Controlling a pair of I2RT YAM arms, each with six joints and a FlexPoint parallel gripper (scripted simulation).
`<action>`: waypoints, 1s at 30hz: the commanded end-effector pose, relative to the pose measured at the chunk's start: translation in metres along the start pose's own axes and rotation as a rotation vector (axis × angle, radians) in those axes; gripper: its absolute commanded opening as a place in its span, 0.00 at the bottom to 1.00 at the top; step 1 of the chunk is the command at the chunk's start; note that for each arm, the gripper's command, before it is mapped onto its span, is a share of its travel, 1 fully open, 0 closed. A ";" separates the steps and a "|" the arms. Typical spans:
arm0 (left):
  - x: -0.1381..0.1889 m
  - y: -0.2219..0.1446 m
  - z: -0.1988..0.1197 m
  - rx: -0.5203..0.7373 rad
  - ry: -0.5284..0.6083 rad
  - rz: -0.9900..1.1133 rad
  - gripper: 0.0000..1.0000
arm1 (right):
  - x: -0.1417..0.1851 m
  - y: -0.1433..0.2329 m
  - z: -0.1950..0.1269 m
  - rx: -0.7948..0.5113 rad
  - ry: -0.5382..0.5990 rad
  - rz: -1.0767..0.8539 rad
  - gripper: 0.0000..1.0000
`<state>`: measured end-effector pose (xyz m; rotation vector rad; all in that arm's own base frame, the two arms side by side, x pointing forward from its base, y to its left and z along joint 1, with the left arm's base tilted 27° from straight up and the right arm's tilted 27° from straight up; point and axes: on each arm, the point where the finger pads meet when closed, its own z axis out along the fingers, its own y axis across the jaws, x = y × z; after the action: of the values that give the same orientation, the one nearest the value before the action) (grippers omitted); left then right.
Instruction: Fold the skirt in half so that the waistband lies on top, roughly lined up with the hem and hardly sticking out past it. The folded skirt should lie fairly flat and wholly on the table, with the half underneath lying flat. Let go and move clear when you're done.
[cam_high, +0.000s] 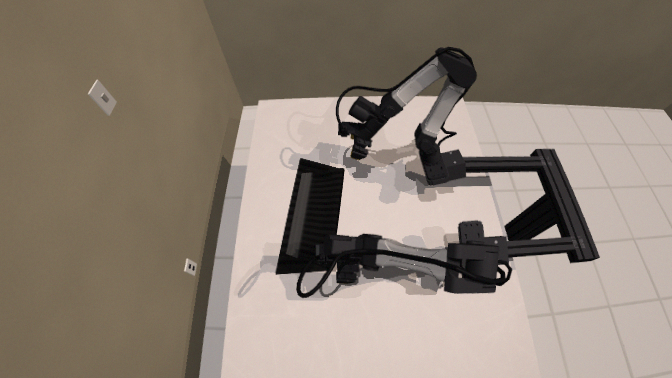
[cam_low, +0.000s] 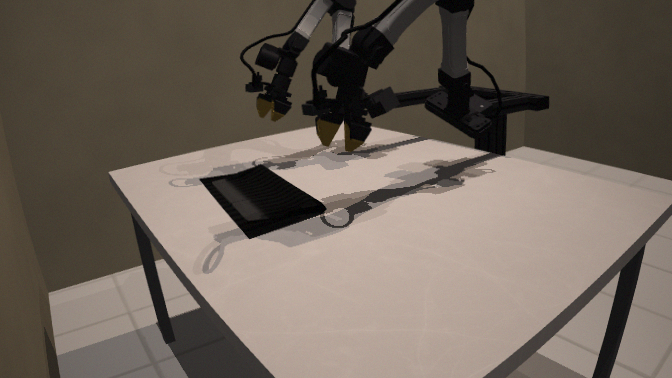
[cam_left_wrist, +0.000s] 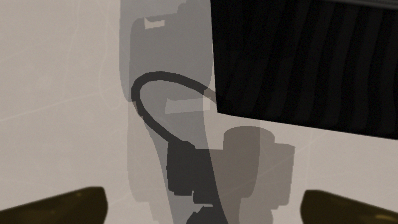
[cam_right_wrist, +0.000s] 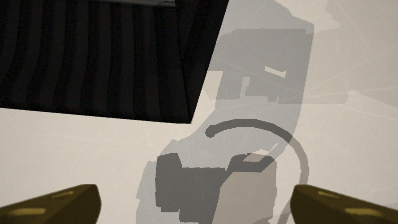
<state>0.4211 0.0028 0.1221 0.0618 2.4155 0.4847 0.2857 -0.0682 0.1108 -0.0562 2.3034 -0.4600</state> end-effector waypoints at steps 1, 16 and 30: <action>-0.013 0.020 -0.012 0.018 -0.175 -0.028 0.90 | 0.015 -0.003 -0.019 -0.046 -0.029 -0.039 0.90; 0.070 0.082 -0.050 0.024 -0.146 -0.015 0.90 | 0.082 -0.043 -0.088 -0.027 -0.057 -0.045 0.90; 0.138 0.140 -0.087 0.029 -0.146 -0.017 0.90 | 0.093 -0.043 -0.088 -0.036 -0.044 -0.037 0.90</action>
<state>0.2692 0.1319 0.1581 -0.0340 2.2469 0.4975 0.1501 -0.1100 0.1152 -0.0001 2.2954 -0.5135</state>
